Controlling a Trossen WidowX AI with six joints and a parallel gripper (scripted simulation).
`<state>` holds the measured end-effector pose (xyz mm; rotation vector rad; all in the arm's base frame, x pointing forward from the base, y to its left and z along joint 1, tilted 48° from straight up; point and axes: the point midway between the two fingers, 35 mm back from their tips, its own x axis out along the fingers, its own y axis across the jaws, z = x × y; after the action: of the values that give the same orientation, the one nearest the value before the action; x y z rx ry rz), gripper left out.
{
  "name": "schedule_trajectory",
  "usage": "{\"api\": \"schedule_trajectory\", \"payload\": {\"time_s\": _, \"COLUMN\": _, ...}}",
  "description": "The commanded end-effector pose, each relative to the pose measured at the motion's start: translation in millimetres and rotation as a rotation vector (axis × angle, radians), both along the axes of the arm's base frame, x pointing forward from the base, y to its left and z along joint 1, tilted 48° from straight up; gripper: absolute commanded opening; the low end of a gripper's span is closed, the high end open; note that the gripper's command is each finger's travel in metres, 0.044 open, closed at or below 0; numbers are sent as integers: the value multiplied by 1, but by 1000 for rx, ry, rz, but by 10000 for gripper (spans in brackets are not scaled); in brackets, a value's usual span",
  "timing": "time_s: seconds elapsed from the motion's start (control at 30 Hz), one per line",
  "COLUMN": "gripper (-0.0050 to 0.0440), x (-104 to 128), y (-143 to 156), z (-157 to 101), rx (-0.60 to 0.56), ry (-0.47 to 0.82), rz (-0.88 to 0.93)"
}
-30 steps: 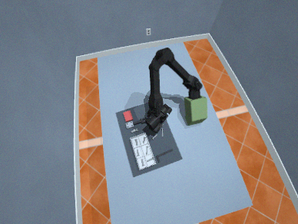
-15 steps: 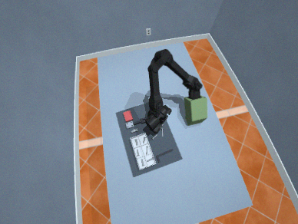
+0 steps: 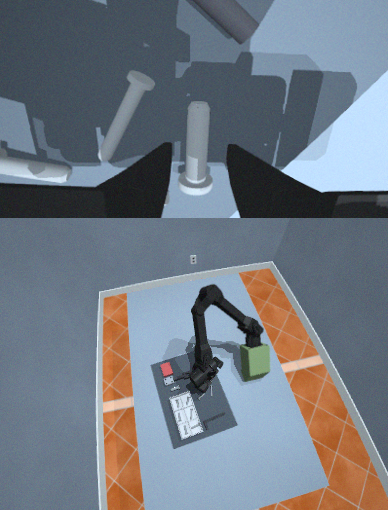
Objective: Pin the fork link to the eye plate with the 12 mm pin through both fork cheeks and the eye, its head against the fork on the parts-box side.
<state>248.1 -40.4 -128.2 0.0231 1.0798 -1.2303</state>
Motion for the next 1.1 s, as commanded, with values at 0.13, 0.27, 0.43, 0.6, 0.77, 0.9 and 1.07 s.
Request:
{"api": "schedule_trajectory", "payload": {"time_s": 0.13, "gripper": 150, "x": 1, "y": -4, "z": -2, "rx": -2, "ry": -8, "rz": 5}}
{"api": "schedule_trajectory", "payload": {"time_s": 0.27, "gripper": 150, "x": 2, "y": -5, "z": -3, "rx": -1, "ry": -11, "rz": 6}}
{"api": "schedule_trajectory", "payload": {"time_s": 0.43, "gripper": 150, "x": 2, "y": -5, "z": -4, "rx": 0, "ry": -10, "rz": 7}}
{"api": "schedule_trajectory", "payload": {"time_s": 0.6, "gripper": 150, "x": 3, "y": -5, "z": -3, "rx": 1, "ry": -17, "rz": 5}}
{"api": "schedule_trajectory", "payload": {"time_s": 0.77, "gripper": 150, "x": 3, "y": -5, "z": -3, "rx": 1, "ry": -16, "rz": 6}}
{"api": "schedule_trajectory", "payload": {"time_s": 0.9, "gripper": 150, "x": 3, "y": -5, "z": -3, "rx": 1, "ry": -16, "rz": 6}}
{"api": "schedule_trajectory", "payload": {"time_s": 1.07, "gripper": 150, "x": 3, "y": -5, "z": -3, "rx": 1, "ry": -16, "rz": 6}}
